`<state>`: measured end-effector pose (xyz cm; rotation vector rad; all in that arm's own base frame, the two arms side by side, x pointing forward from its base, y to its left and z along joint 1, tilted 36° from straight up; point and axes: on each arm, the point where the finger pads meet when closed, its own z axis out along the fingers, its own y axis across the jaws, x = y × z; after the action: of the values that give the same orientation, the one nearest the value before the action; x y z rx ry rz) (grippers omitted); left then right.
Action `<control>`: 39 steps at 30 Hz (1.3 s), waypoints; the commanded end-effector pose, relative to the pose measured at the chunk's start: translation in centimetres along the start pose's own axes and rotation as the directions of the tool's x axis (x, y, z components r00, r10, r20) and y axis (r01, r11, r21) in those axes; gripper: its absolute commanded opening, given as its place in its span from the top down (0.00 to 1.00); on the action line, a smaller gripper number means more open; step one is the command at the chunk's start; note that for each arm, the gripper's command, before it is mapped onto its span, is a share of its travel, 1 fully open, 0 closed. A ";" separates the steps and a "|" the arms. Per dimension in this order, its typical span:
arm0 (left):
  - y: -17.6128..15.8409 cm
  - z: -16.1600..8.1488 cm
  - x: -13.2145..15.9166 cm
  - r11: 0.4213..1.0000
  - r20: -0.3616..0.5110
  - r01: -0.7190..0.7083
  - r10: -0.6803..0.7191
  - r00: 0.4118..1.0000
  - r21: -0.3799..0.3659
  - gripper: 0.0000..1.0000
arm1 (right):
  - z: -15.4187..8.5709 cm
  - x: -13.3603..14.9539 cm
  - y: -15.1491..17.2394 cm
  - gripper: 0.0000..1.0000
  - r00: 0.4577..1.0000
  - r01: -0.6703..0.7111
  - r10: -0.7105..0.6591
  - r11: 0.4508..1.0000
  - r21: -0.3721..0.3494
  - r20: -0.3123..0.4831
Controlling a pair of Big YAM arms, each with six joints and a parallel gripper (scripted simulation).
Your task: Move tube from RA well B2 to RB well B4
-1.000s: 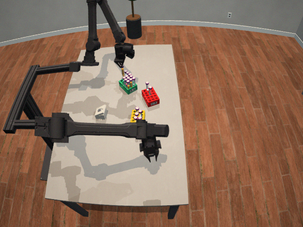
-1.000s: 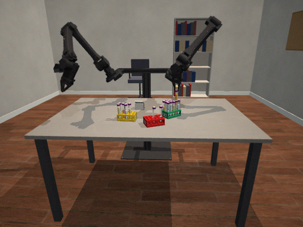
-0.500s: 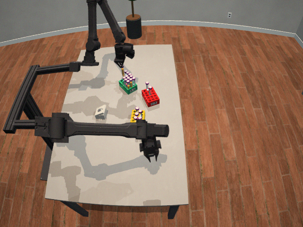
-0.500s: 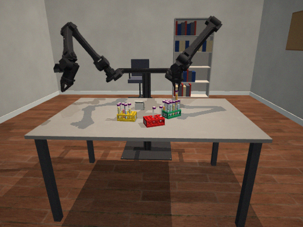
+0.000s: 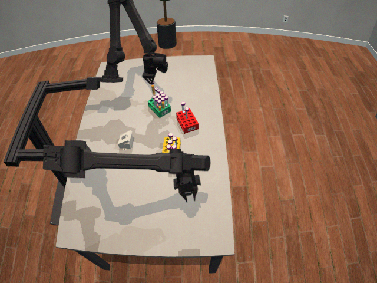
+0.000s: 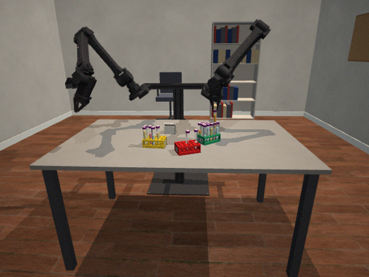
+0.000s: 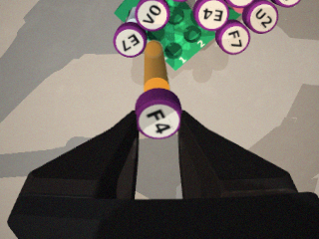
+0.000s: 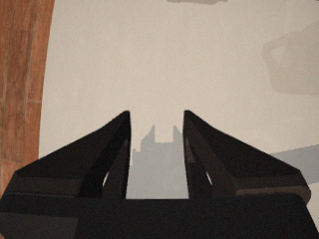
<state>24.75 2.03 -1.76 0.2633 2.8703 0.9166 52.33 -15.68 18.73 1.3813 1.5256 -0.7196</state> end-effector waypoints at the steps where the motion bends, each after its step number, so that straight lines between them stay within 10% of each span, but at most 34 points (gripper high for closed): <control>1: -0.1 0.1 -1.0 1.000 0.009 -0.002 0.002 1.000 0.003 1.00 | -0.5 -0.9 0.9 0.70 1.000 -0.024 0.024 1.000 -0.015 0.006; 39: -0.1 1.5 0.0 1.000 -0.006 -0.005 0.005 1.000 0.000 1.00 | -0.5 -0.9 0.9 0.70 1.000 -0.024 0.024 1.000 -0.015 0.006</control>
<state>24.70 2.39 -2.67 0.2649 2.8700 0.9156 52.33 -15.68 18.73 1.3813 1.5256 -0.7196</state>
